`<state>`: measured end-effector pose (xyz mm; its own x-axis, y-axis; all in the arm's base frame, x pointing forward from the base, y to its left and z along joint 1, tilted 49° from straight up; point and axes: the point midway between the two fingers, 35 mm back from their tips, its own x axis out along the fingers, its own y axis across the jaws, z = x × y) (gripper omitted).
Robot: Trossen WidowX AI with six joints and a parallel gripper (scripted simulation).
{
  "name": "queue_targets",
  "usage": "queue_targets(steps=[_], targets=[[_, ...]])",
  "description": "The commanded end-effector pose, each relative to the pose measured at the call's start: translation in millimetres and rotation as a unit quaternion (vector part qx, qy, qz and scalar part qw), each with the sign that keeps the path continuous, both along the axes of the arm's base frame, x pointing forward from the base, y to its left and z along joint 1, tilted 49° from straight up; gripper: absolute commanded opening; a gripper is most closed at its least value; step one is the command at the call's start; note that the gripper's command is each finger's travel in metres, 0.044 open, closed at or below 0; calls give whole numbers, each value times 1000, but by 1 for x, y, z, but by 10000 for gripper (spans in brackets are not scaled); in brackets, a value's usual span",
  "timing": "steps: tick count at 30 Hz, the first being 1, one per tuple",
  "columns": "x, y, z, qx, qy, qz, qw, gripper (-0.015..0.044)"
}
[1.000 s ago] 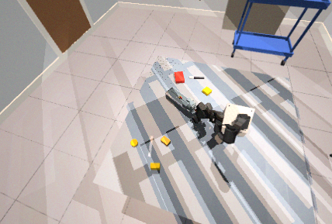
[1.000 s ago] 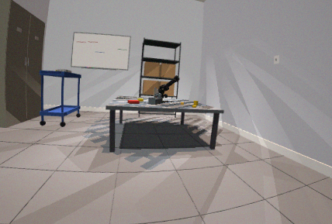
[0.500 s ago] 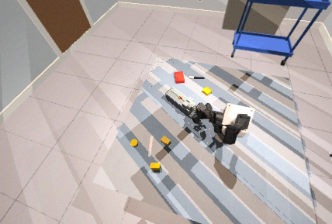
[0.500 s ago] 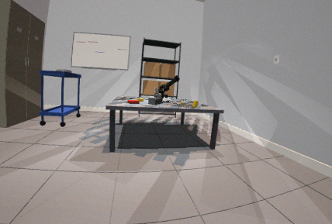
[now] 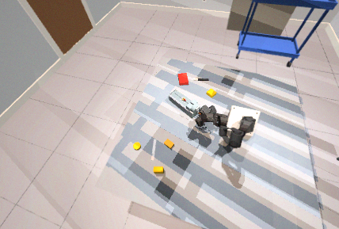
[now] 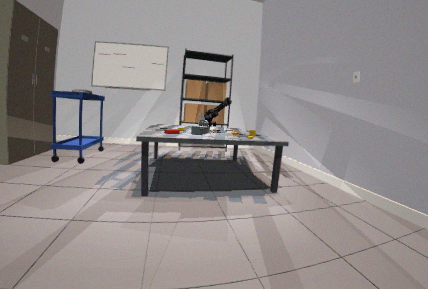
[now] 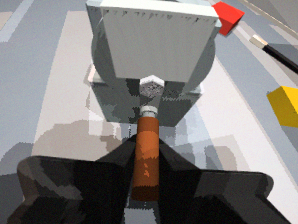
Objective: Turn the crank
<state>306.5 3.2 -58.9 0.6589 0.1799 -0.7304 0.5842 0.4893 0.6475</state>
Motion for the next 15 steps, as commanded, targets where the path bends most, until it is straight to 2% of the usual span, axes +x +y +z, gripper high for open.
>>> queue_targets(steps=[1,15], targets=[[5,5,6,4,-11,8,1000,0],[7,6,8,4,-11,8,1000,0]])
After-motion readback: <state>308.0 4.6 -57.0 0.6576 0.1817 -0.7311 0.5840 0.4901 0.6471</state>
